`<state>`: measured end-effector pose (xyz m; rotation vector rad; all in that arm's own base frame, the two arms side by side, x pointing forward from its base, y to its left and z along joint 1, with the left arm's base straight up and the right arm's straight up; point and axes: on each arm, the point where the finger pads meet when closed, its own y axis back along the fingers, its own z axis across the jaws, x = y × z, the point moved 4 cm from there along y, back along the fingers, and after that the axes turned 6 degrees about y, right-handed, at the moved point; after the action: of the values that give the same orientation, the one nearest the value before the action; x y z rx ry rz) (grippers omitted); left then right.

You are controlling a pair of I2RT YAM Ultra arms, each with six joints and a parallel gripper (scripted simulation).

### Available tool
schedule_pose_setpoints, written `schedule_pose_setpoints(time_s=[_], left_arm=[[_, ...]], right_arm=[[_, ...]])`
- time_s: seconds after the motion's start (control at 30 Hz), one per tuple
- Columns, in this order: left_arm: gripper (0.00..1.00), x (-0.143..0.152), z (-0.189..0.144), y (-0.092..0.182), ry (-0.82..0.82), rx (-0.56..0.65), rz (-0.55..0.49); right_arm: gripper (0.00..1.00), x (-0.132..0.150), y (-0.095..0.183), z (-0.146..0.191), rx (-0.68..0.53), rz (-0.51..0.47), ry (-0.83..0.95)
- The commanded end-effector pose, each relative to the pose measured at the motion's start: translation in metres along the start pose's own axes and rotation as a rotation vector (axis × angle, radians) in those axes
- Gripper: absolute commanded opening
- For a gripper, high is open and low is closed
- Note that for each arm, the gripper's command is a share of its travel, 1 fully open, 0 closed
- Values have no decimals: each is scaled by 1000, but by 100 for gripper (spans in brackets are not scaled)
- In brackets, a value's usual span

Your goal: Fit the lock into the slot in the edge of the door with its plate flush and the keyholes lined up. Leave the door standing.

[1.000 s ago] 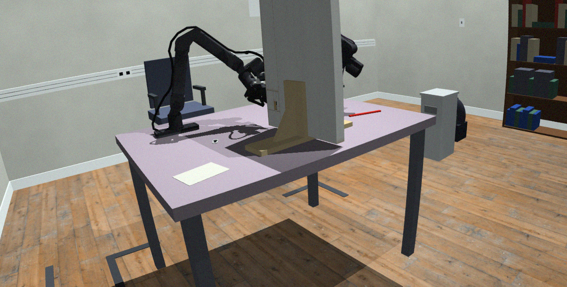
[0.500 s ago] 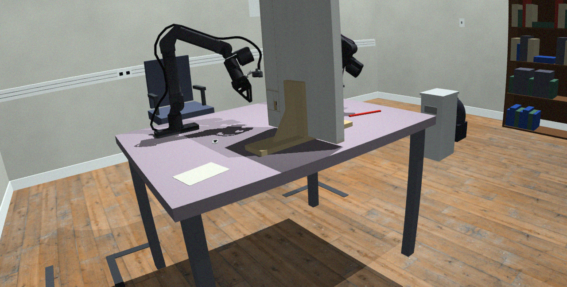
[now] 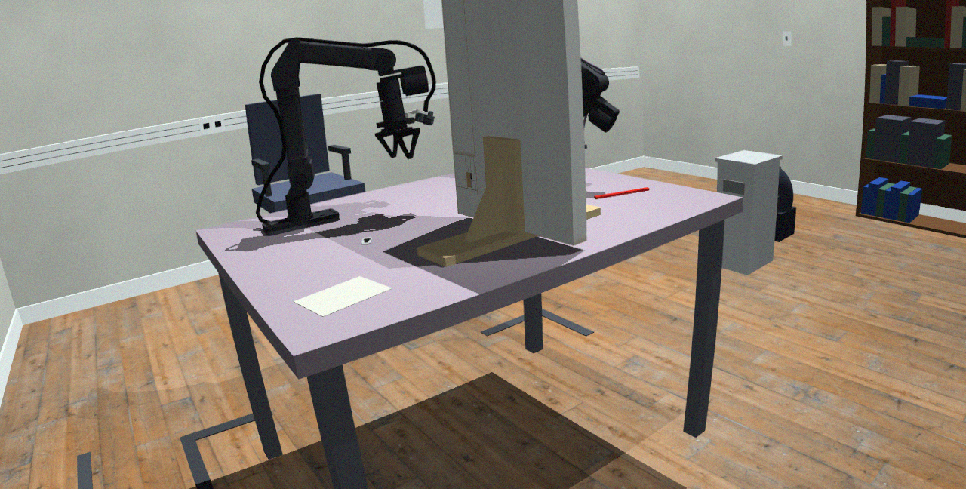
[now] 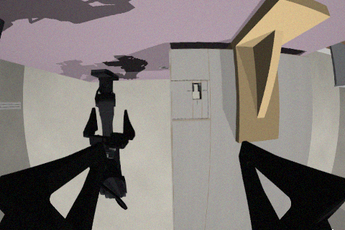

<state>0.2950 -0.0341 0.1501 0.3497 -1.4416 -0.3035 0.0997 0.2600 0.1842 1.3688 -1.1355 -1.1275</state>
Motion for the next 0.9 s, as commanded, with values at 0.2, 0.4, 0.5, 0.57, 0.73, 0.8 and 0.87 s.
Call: schedule_pose_setpoints(time_s=[0.2,0.4,0.5,0.57,0.73,0.8,0.87], left_arm=[[100,5,-2,1,-26,3,-2],[100,5,-2,1,-26,3,-2],[100,5,-2,1,-26,3,-2],[100,5,-2,1,-26,3,-2],[100,5,-2,1,-26,3,-2],[100,5,-2,1,-26,3,-2],[100,5,-2,1,-26,3,-2]], right_arm=[[100,4,4,8,-79,41,83],[100,4,4,7,-78,42,83],[100,3,4,7,-74,38,79],[100,3,4,7,-74,38,79],[100,3,4,7,-74,38,79],[100,3,4,7,-74,38,79],[100,3,4,7,-74,38,79]])
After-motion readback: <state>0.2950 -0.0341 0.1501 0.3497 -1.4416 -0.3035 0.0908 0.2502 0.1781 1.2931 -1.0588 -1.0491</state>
